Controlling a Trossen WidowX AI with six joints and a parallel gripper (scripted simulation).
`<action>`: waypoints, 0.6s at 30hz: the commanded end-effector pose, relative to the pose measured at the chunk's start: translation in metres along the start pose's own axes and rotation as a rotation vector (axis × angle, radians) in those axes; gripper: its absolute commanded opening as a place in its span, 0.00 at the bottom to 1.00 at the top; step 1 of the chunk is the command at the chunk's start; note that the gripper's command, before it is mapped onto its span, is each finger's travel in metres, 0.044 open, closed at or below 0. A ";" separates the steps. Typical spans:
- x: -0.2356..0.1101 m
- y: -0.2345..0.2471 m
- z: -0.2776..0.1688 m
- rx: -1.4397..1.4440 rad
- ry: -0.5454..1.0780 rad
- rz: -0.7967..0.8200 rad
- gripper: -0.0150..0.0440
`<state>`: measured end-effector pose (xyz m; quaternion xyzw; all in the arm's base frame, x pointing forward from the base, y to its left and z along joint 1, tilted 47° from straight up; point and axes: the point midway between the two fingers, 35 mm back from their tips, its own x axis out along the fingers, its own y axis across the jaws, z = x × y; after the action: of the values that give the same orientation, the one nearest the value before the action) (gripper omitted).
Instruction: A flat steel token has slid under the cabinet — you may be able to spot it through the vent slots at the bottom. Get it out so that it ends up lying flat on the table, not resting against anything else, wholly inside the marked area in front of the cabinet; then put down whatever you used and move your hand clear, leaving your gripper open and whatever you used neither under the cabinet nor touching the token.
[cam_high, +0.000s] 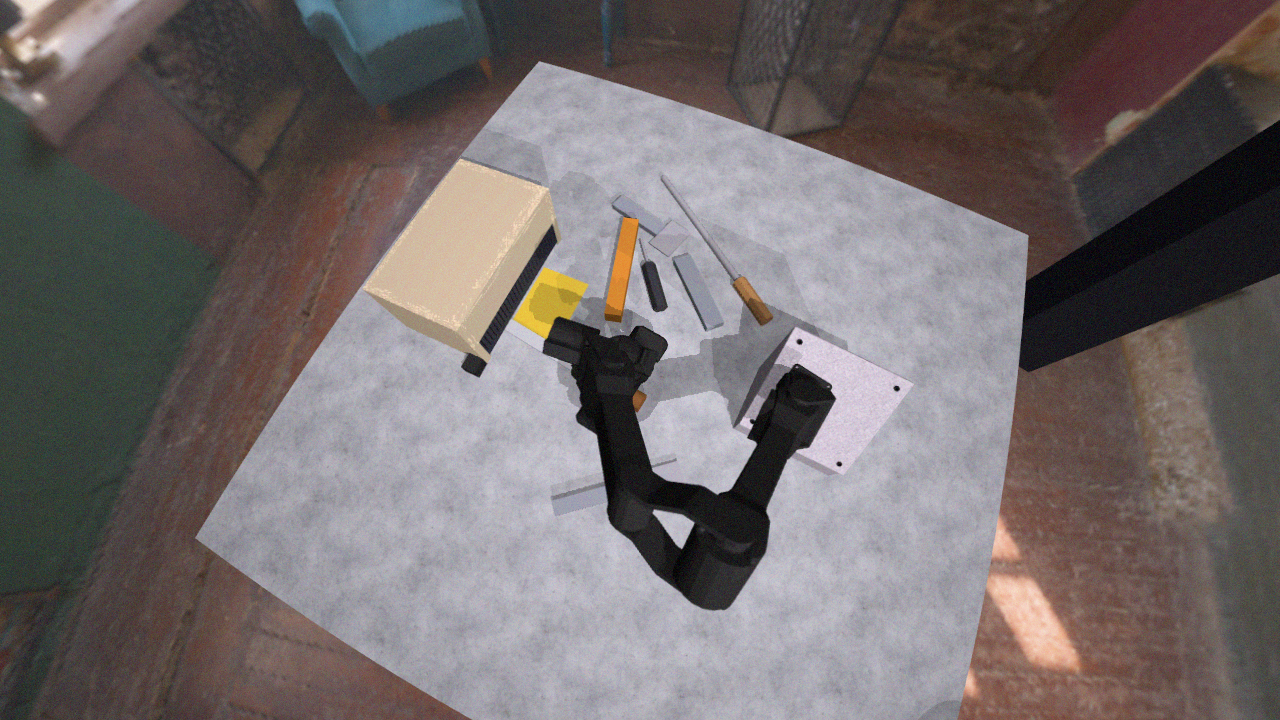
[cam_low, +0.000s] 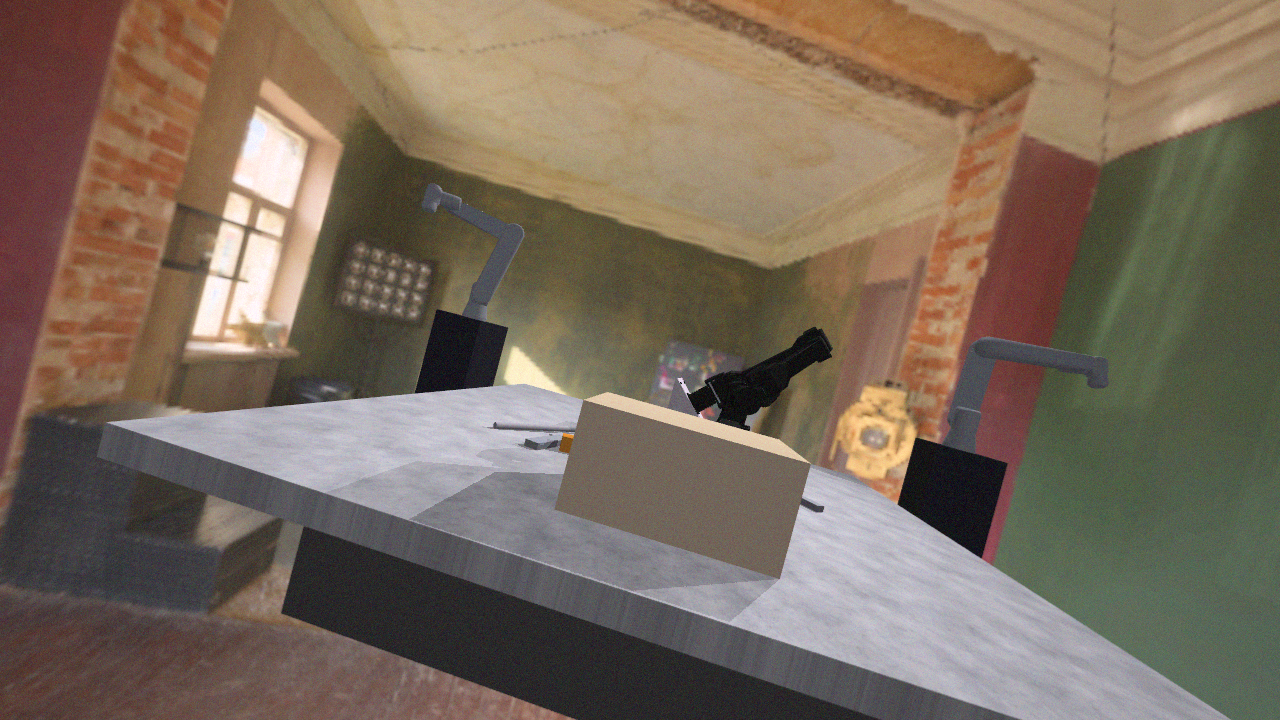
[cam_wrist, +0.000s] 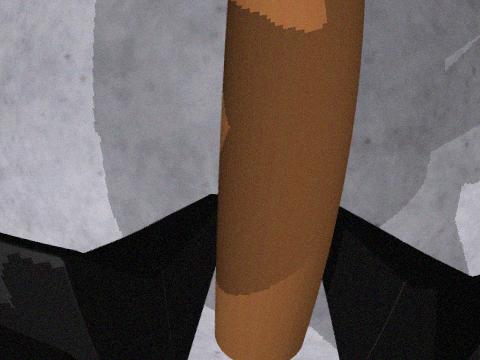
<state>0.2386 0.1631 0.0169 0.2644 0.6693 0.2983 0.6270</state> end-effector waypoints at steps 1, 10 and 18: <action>0.000 0.000 0.007 -0.004 0.000 0.002 0.25; 0.000 0.001 0.017 -0.004 0.000 0.001 0.25; 0.000 0.001 0.026 -0.005 -0.001 0.001 0.25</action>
<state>0.2589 0.1647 0.0169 0.2637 0.6691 0.2984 0.6274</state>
